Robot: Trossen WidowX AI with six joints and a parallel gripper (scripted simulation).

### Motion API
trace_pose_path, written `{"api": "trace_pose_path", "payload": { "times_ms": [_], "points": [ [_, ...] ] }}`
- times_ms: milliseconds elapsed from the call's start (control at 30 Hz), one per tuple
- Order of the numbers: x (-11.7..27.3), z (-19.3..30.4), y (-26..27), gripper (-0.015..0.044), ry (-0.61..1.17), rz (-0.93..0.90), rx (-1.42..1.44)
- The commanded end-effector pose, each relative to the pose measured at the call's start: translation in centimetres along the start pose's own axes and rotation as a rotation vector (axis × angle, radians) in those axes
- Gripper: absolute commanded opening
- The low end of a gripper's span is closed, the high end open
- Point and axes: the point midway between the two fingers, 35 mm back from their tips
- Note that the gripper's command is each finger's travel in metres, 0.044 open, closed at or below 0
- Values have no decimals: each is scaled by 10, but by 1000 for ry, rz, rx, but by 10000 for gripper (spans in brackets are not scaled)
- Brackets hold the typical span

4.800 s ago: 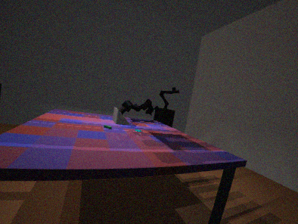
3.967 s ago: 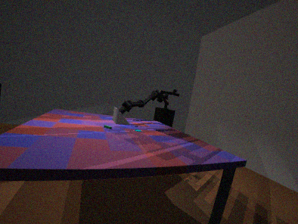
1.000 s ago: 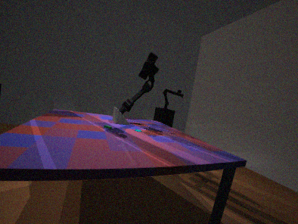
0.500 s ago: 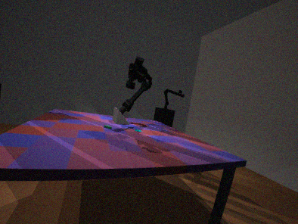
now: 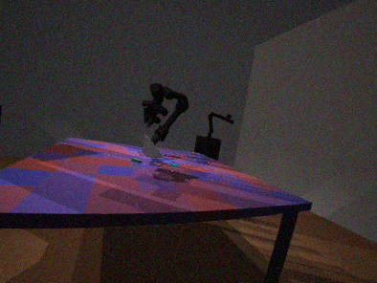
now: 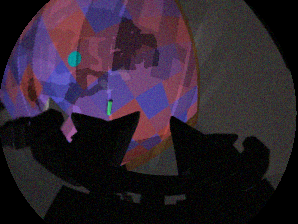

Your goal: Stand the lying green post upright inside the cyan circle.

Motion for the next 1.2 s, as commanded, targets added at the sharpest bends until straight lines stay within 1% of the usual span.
{"api": "trace_pose_path", "payload": {
  "times_ms": [0, 367, 467, 667, 767, 967, 1033, 1167],
  "points": [
    [-22, 19, 29, 232, 19, -136, -64],
    [-53, 51, 100, 232, 40, -447, -218],
    [-56, 54, 112, 232, 41, -497, -243],
    [-59, 55, 115, 232, 41, -506, -247],
    [-88, 54, 126, 232, 42, -504, -247],
    [-154, 51, 167, 232, 37, -507, -247],
    [-160, 51, 172, 232, 36, -509, -247],
    [-160, 51, 172, 232, 36, -509, -247]
  ]
}}
Point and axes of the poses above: the point midway between the two fingers, 35 mm back from their tips, its own x axis back along the fingers, its own y axis across the jaws, z = x × y, and after that the axes turned 1 degree about -x, right-handed
